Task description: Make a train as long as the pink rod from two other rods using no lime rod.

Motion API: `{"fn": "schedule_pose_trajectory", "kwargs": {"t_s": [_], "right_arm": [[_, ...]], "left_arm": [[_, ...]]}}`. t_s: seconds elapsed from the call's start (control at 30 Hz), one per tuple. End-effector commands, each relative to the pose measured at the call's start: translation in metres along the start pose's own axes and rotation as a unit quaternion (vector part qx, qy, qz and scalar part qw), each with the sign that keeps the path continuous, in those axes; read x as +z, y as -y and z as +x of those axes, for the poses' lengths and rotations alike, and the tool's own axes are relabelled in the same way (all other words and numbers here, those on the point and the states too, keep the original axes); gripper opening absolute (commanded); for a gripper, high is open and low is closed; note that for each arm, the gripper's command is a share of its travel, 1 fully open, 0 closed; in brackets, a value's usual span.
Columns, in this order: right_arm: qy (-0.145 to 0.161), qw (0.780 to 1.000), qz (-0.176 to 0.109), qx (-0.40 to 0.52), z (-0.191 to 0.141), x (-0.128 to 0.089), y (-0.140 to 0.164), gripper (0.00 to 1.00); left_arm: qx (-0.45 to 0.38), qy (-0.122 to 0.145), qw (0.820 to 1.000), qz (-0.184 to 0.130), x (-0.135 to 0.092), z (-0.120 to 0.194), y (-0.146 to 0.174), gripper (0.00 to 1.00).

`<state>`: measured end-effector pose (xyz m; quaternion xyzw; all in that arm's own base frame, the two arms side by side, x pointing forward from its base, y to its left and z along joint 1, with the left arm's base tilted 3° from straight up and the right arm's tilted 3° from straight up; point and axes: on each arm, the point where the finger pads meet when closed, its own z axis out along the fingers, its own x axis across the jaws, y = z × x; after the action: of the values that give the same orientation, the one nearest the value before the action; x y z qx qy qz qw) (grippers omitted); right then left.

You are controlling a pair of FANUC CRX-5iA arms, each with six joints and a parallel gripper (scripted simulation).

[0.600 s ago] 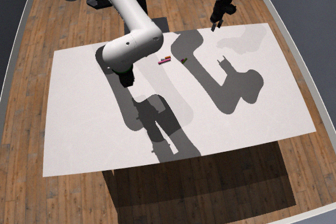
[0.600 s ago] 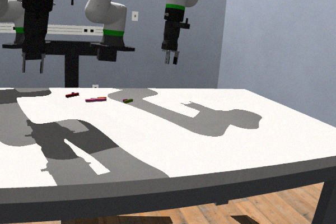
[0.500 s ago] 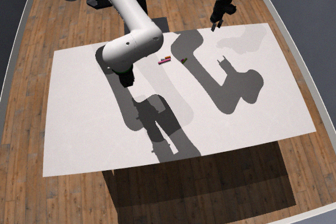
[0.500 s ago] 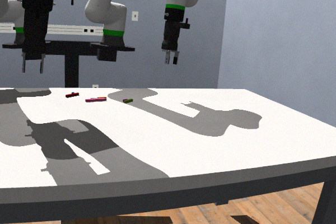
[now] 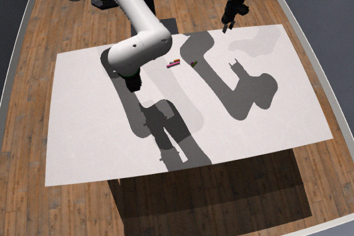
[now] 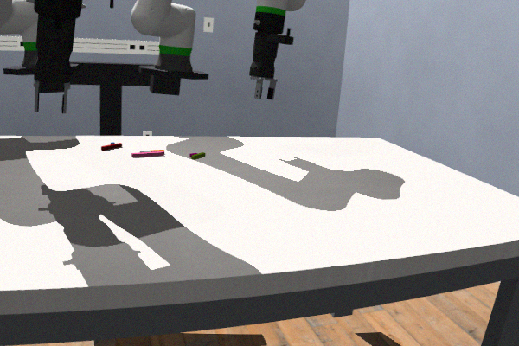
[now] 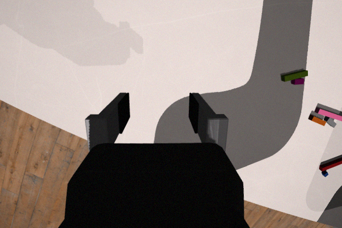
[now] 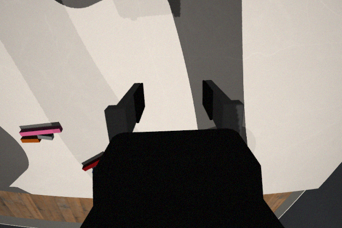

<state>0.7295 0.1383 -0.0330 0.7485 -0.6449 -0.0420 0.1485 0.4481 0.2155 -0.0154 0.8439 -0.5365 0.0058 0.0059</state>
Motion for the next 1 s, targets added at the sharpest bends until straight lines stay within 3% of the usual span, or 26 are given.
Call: {"fn": "schedule_pose_trajectory", "kwargs": {"t_s": [0.0,0.97], "right_arm": [[0.000,1.000,0.001,0.000,0.000,-0.002,0.000,1.00],[0.000,1.000,0.001,0.000,0.000,-0.002,0.000,1.00]], "left_arm": [[0.000,0.000,1.000,0.001,-0.001,0.000,0.001,1.00],[0.030,0.000,1.000,0.002,-0.010,-0.014,0.004,1.00]]}}
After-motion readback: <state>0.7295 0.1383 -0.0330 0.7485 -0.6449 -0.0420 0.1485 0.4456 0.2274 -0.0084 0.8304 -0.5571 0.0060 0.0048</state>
